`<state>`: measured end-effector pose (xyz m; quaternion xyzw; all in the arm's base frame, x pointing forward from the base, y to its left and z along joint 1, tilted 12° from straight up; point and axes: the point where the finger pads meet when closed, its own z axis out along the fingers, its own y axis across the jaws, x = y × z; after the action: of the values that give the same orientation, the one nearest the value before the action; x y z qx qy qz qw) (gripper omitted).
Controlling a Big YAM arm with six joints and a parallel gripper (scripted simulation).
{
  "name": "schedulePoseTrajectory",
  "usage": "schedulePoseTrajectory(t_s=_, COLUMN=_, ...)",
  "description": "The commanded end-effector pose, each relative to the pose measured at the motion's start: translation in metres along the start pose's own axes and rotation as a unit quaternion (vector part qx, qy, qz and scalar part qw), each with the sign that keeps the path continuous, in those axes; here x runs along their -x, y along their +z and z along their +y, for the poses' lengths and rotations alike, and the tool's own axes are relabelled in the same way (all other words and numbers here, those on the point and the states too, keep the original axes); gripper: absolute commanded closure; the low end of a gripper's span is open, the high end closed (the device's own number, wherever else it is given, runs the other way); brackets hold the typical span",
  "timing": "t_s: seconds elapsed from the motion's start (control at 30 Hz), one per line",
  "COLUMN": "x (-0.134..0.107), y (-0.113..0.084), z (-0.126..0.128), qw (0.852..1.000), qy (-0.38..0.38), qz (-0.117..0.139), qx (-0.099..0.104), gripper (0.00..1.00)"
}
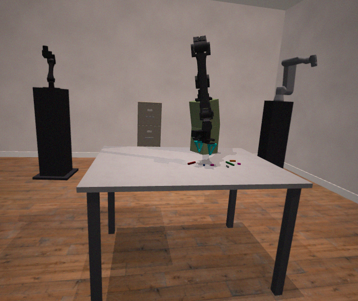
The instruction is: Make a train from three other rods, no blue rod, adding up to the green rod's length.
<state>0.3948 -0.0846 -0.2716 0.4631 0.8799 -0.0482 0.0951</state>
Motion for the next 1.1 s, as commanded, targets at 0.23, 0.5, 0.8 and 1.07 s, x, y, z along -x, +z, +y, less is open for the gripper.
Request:
schedulePoseTrajectory(t_s=0.23, x=-0.016, y=0.006, z=0.002, qw=0.996, qy=-0.088, qz=0.010, qx=-0.009, gripper=0.00)
schedulePoseTrajectory(t_s=0.5, x=-0.019, y=0.006, z=0.005, qw=0.991, qy=-0.136, qz=0.011, qx=-0.009, gripper=0.00)
schedulePoseTrajectory(t_s=0.8, x=-0.022, y=0.006, z=0.008, qw=0.983, qy=-0.185, qz=0.011, qx=-0.008, gripper=0.00)
schedulePoseTrajectory(t_s=1.07, x=-0.025, y=0.006, z=0.011, qw=0.972, qy=-0.233, qz=0.011, qx=-0.007, gripper=0.00)
